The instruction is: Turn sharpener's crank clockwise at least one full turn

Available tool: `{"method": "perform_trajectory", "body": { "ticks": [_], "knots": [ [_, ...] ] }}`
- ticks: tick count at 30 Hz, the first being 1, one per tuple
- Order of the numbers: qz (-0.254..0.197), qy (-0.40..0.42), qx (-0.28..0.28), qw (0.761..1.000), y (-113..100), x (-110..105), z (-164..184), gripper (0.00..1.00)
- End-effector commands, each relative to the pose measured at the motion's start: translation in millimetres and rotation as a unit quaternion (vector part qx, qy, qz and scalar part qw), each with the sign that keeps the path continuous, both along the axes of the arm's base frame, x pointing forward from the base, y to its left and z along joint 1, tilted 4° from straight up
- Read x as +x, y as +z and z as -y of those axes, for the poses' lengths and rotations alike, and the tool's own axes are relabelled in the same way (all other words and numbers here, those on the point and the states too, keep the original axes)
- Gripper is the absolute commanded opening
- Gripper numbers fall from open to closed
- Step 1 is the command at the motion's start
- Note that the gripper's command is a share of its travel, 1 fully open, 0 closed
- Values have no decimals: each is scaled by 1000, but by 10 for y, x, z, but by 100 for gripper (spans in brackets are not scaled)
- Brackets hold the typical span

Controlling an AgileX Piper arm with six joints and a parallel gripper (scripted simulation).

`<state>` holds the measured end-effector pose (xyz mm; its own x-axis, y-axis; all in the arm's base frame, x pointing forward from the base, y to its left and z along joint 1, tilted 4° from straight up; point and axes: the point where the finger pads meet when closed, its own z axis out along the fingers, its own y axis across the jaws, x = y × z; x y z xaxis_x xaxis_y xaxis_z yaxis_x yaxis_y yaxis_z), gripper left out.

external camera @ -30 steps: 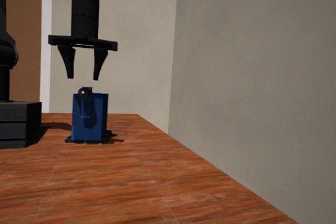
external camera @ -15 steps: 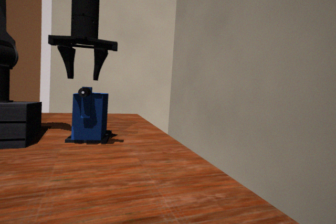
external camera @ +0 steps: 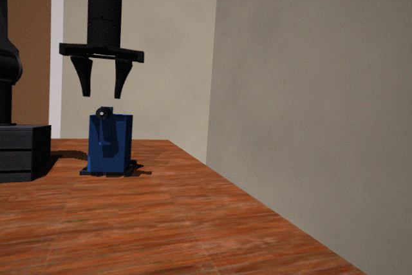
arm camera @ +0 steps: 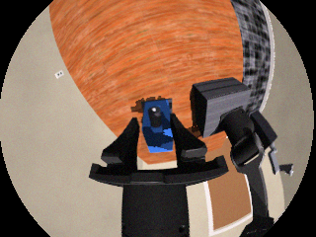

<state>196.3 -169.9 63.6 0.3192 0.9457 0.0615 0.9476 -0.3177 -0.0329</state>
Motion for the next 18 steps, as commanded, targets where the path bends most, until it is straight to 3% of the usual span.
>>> {"method": "perform_trajectory", "body": {
  "ticks": [1,18],
  "knots": [
    [0,0,0,1000,2,5,-1,69],
    [-1,0,2,1000,-197,-2,-20,69]
  ]
}}
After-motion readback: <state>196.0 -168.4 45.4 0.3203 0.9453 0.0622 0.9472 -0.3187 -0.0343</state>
